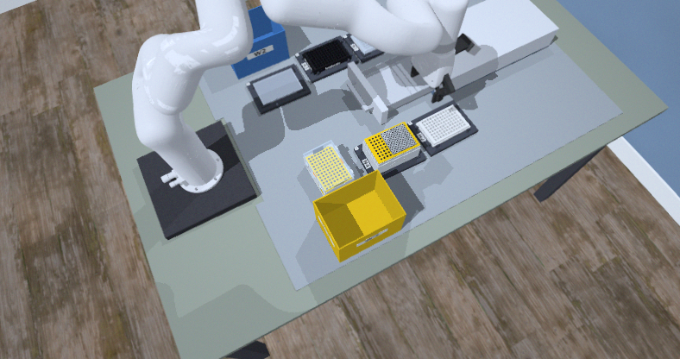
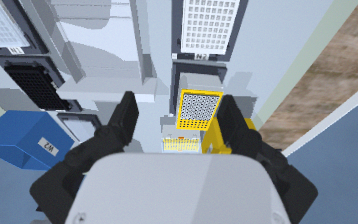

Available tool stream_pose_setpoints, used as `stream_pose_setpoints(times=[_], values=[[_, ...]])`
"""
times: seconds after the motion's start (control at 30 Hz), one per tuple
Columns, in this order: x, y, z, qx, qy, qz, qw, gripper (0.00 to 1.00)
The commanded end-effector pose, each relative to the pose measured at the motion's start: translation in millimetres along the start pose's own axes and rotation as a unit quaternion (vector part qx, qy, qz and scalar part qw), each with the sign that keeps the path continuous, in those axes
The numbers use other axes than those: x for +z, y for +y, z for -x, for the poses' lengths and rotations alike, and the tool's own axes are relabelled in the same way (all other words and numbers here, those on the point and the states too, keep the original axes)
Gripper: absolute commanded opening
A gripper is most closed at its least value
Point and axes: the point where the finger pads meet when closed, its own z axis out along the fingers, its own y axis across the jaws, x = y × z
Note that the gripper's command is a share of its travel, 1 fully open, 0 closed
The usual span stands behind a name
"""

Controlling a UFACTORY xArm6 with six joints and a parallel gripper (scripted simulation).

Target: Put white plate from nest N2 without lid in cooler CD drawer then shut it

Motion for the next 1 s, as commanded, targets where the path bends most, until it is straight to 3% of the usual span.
stream_pose_setpoints(times=[0.0,0.47,0.97], values=[[1.7,9,-13,0.000,0.000,0.000,1.000,1.00],[21.0,48,-58,0.000,0.001,0.000,1.000,1.00],[21.0,48,-58,0.000,0.001,0.000,1.000,1.00]])
